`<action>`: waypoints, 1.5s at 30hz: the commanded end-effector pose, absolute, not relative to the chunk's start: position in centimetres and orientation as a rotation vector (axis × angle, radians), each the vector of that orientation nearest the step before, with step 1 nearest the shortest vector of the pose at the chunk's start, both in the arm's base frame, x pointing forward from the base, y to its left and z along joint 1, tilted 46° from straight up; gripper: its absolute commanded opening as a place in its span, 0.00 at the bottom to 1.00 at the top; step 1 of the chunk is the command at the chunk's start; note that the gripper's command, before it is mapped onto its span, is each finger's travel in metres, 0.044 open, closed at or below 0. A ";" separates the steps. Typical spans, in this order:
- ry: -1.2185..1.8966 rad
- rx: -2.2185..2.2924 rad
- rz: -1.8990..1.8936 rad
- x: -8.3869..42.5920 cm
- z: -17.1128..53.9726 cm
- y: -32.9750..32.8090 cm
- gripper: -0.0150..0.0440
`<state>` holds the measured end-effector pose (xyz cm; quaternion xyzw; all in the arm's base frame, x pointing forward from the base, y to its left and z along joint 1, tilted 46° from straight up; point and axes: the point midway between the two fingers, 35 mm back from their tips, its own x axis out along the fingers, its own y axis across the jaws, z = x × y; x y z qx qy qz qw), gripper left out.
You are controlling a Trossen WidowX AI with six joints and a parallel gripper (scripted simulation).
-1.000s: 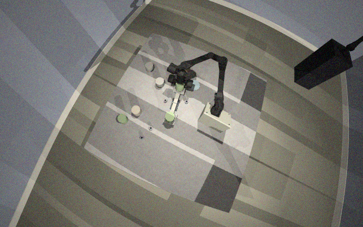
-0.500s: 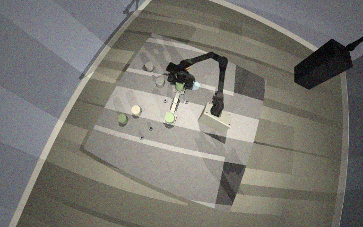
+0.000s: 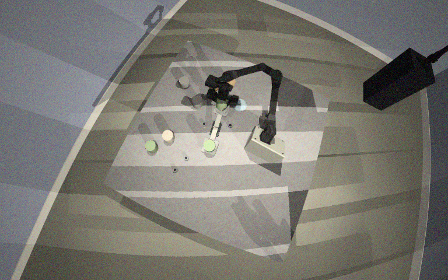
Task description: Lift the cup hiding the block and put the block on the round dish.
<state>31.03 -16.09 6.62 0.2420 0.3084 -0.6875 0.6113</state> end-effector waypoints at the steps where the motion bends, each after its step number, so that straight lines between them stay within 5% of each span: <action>1: 0.702 0.559 -1.584 31.3 7.3 -15.6 0.25; 45: 0.708 0.552 -1.590 31.0 10.0 -12.9 0.25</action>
